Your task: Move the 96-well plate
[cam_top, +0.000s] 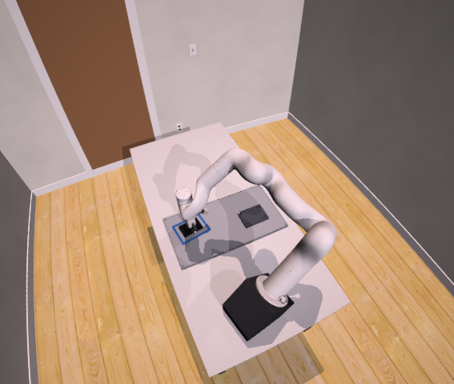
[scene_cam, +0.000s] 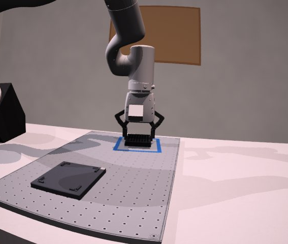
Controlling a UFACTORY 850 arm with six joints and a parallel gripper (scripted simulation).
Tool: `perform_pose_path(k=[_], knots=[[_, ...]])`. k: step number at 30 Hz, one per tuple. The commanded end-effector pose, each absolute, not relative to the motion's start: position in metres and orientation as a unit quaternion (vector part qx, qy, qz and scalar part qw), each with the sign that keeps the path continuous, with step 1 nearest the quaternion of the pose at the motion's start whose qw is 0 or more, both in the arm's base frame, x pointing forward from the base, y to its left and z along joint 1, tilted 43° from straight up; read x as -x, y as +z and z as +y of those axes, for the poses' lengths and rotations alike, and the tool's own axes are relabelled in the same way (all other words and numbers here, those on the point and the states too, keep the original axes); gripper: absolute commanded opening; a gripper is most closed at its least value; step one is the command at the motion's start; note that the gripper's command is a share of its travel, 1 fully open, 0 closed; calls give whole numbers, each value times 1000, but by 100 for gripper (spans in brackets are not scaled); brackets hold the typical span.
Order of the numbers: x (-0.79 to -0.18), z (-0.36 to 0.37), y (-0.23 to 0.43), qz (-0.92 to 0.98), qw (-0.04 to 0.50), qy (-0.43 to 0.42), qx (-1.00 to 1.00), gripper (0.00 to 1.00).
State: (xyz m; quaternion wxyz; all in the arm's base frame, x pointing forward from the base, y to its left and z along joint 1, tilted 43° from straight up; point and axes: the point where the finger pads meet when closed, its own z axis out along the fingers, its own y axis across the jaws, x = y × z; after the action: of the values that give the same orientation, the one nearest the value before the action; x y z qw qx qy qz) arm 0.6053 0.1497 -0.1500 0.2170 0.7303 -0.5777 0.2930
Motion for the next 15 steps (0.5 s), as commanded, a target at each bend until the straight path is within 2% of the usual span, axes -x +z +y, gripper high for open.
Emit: perform_pose_path(k=[1,15], knots=[[-606,150,-150,-578,216,293,-730,0],[-606,149,-151,-578,216,293,-730,0]])
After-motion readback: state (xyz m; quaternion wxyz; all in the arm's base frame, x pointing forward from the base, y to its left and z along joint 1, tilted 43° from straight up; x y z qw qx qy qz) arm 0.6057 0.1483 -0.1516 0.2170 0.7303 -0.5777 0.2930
